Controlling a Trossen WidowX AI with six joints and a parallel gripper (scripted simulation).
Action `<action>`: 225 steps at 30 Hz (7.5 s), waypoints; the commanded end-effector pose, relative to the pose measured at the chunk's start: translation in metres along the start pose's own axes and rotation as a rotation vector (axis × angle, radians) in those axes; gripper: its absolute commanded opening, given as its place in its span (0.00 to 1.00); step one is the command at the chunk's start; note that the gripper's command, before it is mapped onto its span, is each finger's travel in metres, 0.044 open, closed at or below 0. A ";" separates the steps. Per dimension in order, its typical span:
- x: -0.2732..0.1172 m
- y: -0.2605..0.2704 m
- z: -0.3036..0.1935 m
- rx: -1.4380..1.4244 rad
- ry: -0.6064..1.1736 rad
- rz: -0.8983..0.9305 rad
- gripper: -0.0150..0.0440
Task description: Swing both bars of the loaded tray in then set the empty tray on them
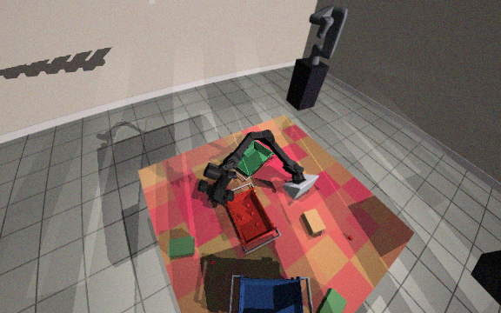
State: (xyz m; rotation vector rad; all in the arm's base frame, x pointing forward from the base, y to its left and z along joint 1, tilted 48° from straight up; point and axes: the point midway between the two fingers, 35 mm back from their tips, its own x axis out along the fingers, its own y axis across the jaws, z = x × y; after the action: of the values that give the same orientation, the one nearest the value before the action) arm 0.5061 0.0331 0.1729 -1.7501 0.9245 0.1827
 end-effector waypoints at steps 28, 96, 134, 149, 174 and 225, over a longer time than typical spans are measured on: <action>-0.035 0.064 -0.078 1.097 0.588 0.261 0.40; 0.005 0.116 -0.024 1.098 0.587 0.262 0.40; -0.023 0.098 -0.018 1.097 0.583 0.268 0.40; -0.025 0.141 0.082 1.120 0.572 0.286 0.40; -0.030 0.267 0.204 1.105 0.580 0.276 0.40; -0.011 0.250 0.127 1.101 0.584 0.271 0.40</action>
State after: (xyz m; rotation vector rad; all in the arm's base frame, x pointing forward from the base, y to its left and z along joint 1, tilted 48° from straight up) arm 0.3718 0.1225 -0.0626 -0.6347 1.3399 -0.6174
